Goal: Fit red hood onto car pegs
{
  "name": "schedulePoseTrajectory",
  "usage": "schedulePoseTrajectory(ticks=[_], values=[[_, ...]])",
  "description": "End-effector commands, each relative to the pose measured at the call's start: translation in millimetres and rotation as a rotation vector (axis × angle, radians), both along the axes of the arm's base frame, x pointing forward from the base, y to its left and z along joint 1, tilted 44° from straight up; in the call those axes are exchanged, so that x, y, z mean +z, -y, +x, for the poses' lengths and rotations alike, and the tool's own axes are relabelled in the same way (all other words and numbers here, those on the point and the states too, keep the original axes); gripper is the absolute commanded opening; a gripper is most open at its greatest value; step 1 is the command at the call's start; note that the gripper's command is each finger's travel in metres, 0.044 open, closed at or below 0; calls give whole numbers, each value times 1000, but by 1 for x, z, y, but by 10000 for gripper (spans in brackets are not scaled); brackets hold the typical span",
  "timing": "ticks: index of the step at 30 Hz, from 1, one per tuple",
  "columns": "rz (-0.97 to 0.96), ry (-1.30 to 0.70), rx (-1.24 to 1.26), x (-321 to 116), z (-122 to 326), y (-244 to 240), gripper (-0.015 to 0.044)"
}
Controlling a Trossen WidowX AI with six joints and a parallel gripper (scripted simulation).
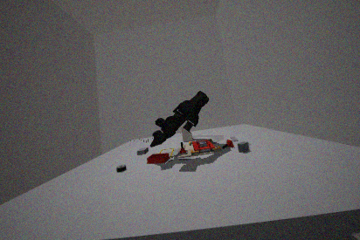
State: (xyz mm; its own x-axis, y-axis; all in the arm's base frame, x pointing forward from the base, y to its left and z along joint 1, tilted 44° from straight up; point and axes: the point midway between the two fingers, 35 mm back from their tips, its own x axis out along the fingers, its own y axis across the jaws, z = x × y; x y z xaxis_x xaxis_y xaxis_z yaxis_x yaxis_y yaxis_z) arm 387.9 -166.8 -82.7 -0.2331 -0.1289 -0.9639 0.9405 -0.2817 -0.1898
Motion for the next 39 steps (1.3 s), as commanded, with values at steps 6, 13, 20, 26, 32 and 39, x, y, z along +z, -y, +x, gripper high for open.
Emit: schedulePoseTrajectory(ticks=[6,13,20,26,32,39], values=[[-12,12,-13,2,4,2,440],[-13,14,-13,-1,6,-1,440],[-14,16,-13,-3,8,-5,440],[-14,18,-13,-5,10,-7,440],[-15,20,-13,-7,12,-10,440],[-15,23,-13,-10,14,-13,440]])
